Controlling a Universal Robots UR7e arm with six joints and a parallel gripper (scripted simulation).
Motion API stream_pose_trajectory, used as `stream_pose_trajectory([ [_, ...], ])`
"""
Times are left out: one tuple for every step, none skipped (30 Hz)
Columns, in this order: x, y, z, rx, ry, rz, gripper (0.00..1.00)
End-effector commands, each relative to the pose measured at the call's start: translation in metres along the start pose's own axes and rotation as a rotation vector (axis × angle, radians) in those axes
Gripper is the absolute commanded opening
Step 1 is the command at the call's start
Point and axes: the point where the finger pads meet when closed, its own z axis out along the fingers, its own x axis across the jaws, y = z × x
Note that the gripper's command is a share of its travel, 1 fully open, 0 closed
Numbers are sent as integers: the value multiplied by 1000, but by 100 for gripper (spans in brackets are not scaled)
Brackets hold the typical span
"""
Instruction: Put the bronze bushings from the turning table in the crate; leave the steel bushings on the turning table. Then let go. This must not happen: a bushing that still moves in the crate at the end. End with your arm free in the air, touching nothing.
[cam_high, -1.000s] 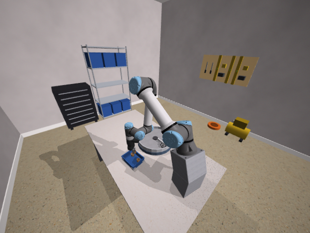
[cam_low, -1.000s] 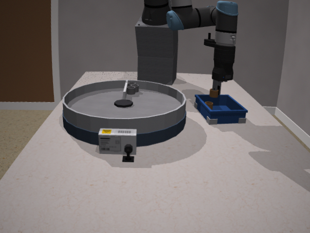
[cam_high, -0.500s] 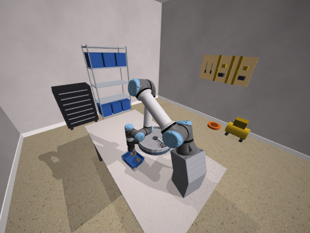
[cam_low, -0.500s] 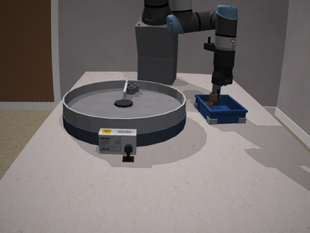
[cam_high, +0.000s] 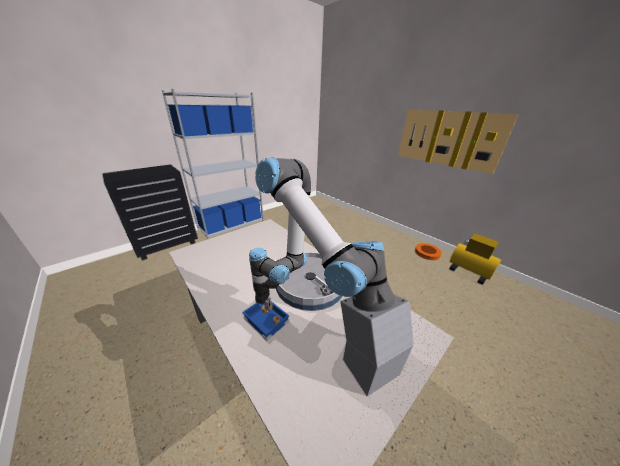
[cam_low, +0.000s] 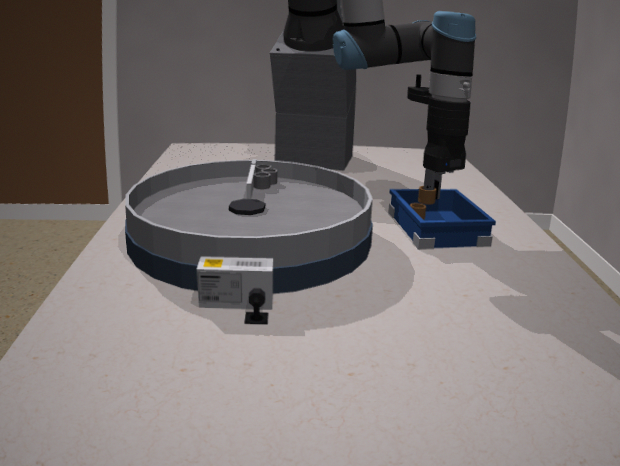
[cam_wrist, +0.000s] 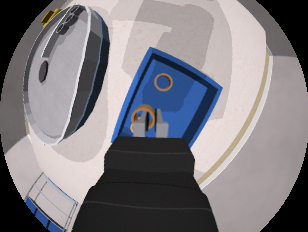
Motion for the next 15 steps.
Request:
stream_pose_trajectory([
  [0,0,4,-1,0,0,0],
  [0,0,6,-1,0,0,0],
  [0,0,8,-1,0,0,0],
  [0,0,8,-1,0,0,0],
  [0,0,8,-1,0,0,0],
  [0,0,8,-1,0,0,0],
  [0,0,8,-1,0,0,0],
  [0,0,8,-1,0,0,0],
  [0,0,8,-1,0,0,0],
  [0,0,8,-1,0,0,0],
  [0,0,8,-1,0,0,0],
  [0,0,8,-1,0,0,0],
  [0,0,8,-1,0,0,0],
  [0,0,8,-1,0,0,0],
  [0,0,8,-1,0,0,0],
])
